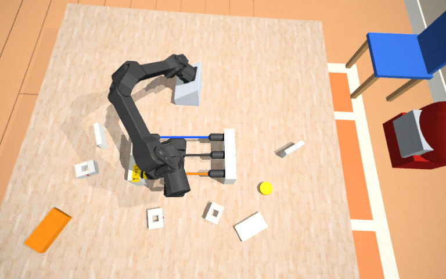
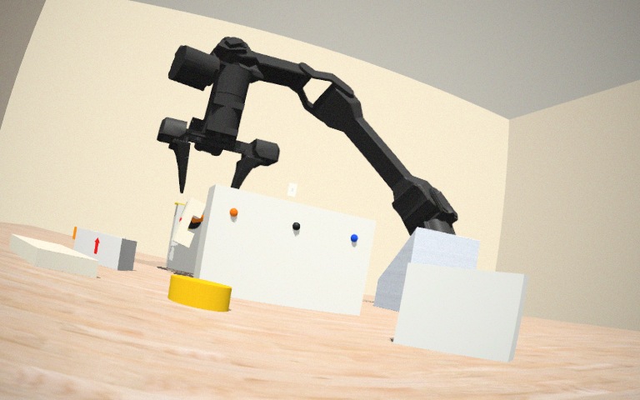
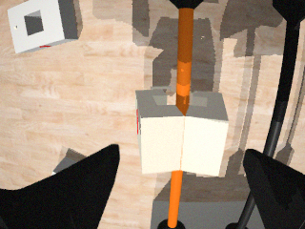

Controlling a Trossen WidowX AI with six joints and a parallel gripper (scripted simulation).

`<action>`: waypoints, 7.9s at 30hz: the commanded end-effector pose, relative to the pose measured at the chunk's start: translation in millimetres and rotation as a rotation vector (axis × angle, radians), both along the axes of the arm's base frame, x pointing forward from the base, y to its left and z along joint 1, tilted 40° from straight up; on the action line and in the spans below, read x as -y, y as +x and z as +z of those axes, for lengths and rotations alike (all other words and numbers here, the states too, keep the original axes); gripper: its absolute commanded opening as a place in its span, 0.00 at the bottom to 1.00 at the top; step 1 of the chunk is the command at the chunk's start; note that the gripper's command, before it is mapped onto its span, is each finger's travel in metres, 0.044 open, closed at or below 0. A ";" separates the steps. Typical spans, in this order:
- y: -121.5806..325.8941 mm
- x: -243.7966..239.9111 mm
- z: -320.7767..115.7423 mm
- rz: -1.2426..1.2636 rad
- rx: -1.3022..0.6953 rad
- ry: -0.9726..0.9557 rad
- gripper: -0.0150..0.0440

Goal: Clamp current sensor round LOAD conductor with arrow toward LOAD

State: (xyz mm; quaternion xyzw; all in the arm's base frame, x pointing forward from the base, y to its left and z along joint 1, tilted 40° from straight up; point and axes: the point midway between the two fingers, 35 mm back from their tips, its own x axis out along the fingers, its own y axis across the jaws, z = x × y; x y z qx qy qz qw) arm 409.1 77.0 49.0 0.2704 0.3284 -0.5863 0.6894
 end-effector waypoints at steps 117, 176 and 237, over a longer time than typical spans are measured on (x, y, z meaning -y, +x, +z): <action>6.5 41.0 -49.2 0.001 0.005 -0.001 0.25; 4.9 31.3 -37.8 0.006 0.000 -0.005 0.25; 4.9 31.3 -37.8 0.006 0.000 -0.005 0.25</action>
